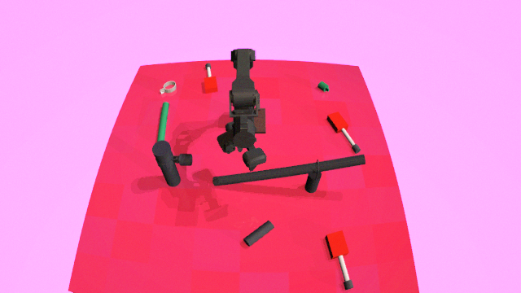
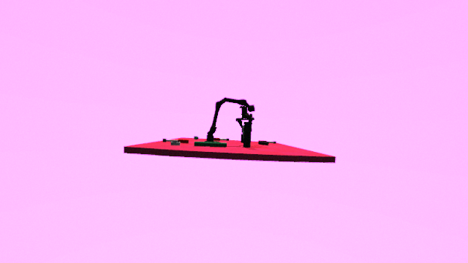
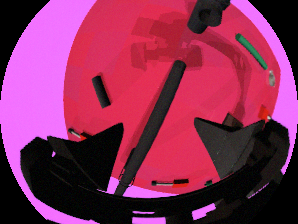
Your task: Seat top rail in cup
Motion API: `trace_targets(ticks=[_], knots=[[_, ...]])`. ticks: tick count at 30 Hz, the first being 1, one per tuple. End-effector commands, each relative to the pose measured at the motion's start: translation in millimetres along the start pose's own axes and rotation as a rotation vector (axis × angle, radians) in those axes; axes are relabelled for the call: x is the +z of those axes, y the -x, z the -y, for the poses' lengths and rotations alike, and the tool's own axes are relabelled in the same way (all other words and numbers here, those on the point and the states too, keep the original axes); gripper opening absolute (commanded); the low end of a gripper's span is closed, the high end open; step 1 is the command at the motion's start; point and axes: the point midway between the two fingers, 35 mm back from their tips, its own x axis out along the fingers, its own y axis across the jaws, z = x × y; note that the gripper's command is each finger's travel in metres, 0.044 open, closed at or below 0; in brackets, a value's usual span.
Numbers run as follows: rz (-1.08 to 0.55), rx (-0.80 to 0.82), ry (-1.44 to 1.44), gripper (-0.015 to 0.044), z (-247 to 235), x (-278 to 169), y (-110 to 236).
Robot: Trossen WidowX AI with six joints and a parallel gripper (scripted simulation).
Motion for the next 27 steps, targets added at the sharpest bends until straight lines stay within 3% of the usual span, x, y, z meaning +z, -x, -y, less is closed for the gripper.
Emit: trace_targets(ticks=[1,13,20,27], knots=[[-0.014,-0.138,-0.473,0.0440,-9.5,-13.1,-24.0],[-0.014,-0.138,-0.473,0.0440,-9.5,-13.1,-24.0],[-0.014,-0.138,-0.473,0.0440,-5.3,-14.6,-57.0],[-0.014,-0.138,-0.473,0.0440,-3.9,-15.1,-67.1]])
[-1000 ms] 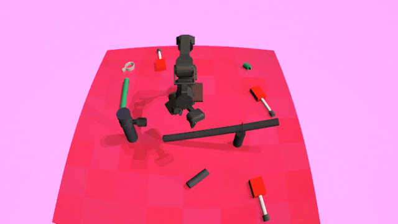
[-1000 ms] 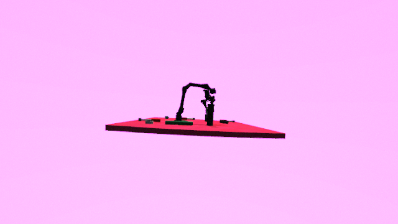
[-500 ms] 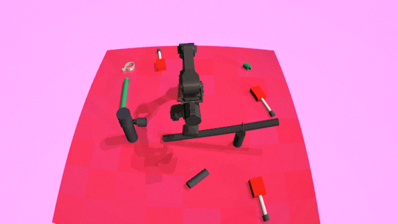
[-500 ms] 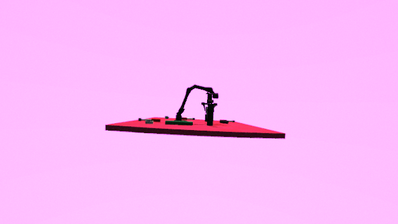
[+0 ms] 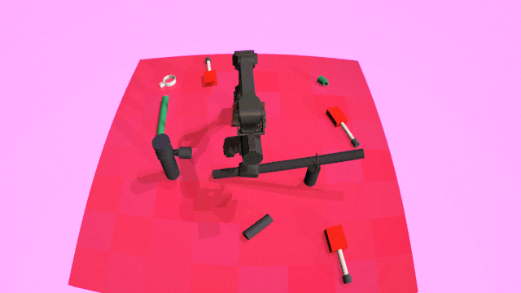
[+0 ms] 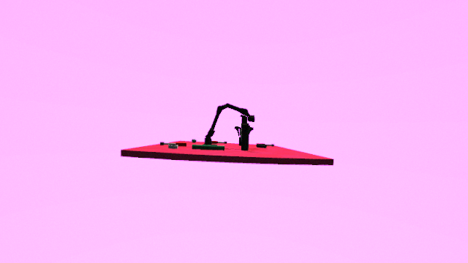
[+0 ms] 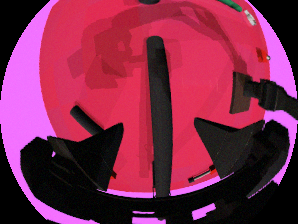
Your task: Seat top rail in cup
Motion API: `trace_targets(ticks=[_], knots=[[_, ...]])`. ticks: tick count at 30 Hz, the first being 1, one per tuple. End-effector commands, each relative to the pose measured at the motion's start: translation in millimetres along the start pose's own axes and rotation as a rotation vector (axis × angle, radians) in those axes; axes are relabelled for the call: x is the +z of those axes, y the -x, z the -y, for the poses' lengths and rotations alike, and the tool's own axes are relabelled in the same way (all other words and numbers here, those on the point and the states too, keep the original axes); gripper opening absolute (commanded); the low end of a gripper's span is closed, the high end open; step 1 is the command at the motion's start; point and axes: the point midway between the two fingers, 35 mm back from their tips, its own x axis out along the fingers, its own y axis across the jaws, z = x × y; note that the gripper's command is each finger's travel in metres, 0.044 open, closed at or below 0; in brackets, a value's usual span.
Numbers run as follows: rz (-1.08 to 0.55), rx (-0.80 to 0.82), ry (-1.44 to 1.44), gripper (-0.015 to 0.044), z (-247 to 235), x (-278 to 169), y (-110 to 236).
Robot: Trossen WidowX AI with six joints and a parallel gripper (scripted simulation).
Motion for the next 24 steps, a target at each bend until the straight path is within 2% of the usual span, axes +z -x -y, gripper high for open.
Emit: trace_targets(ticks=[1,24], knots=[[0.005,0.003,-0.003,0.0440,0.2,0.9,-9.9],[0.005,0.004,-0.003,0.0440,-1.3,0.9,-41.3]])
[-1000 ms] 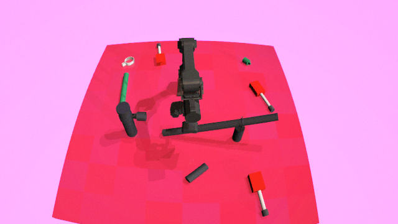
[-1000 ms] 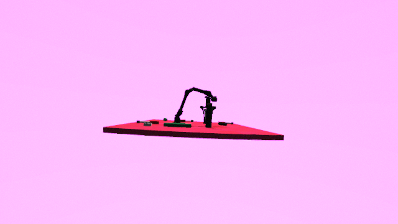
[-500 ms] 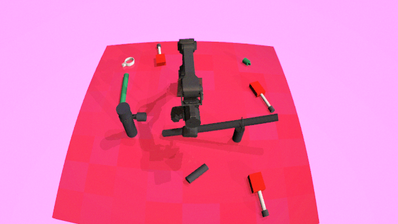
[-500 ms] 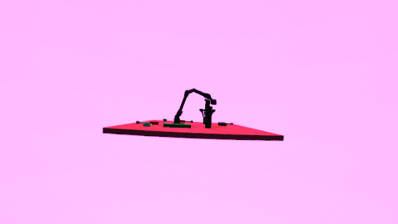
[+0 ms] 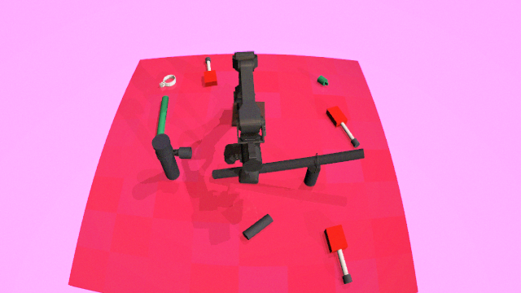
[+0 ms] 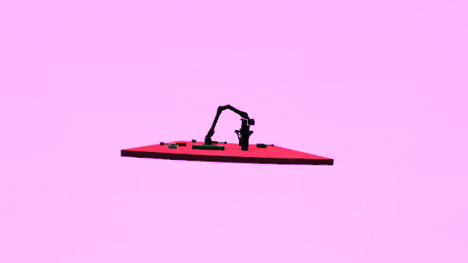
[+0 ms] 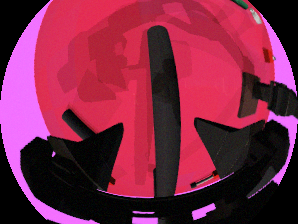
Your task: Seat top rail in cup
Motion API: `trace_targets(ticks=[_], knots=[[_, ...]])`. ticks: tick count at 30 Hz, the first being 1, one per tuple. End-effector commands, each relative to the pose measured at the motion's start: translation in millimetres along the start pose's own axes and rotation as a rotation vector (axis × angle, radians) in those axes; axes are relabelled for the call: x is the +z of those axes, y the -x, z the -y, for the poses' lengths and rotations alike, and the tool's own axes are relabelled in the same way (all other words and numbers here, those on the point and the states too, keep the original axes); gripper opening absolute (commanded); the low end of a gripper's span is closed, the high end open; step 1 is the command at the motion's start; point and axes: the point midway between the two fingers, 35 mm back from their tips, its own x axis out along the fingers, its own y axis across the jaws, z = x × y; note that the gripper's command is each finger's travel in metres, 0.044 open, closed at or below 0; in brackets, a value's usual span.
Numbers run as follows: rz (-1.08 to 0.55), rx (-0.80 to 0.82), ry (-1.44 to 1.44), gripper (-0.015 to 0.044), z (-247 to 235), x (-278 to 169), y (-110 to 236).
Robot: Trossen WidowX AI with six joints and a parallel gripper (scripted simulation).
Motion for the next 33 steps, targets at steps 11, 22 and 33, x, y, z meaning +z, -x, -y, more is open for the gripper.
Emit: trace_targets(ticks=[11,22,33], knots=[[0.006,-0.002,-0.003,0.0440,1.3,1.1,-23.9],[0.006,-0.002,-0.003,0.0414,2.4,1.3,-37.5],[0.006,-0.002,-0.003,0.0184,2.4,1.3,-37.5]])
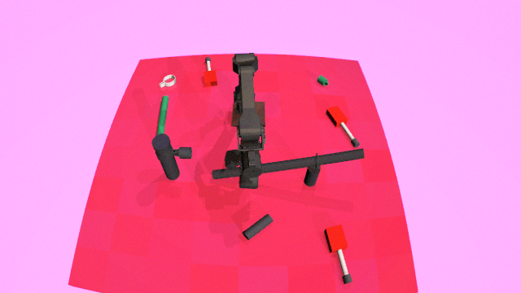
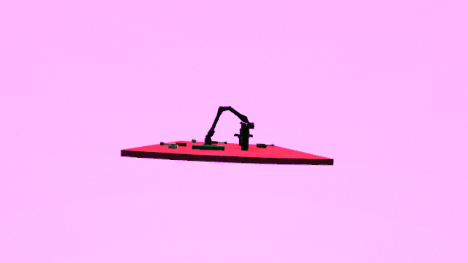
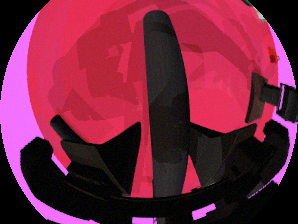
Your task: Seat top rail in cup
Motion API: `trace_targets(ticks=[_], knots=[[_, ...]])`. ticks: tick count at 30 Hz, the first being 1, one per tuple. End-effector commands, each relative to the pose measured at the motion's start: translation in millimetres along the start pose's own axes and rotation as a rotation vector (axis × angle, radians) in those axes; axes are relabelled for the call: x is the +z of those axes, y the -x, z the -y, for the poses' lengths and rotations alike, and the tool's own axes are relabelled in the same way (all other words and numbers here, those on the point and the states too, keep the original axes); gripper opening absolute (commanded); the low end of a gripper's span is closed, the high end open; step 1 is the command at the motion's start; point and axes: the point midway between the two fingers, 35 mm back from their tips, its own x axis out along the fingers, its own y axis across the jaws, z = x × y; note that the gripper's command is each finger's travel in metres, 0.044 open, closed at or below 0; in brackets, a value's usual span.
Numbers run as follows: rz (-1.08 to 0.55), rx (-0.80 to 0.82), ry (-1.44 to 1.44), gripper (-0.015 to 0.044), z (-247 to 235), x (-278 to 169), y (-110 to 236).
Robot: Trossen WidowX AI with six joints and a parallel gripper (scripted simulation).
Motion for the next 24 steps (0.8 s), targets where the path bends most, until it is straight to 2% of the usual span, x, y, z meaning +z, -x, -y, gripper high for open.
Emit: trace_targets(ticks=[1,9,14,18,24], knots=[[0.005,0.006,-0.003,0.0177,-1.1,0.7,-0.2],[0.005,0.006,-0.003,0.0124,-1.1,0.7,-0.2],[0.005,0.005,-0.003,0.0000,0.4,0.3,4.8],[0.040,0.004,-0.007,0.0000,0.5,4.8,12.0],[0.168,-0.001,-0.018,0.0000,2.0,21.4,40.1]])
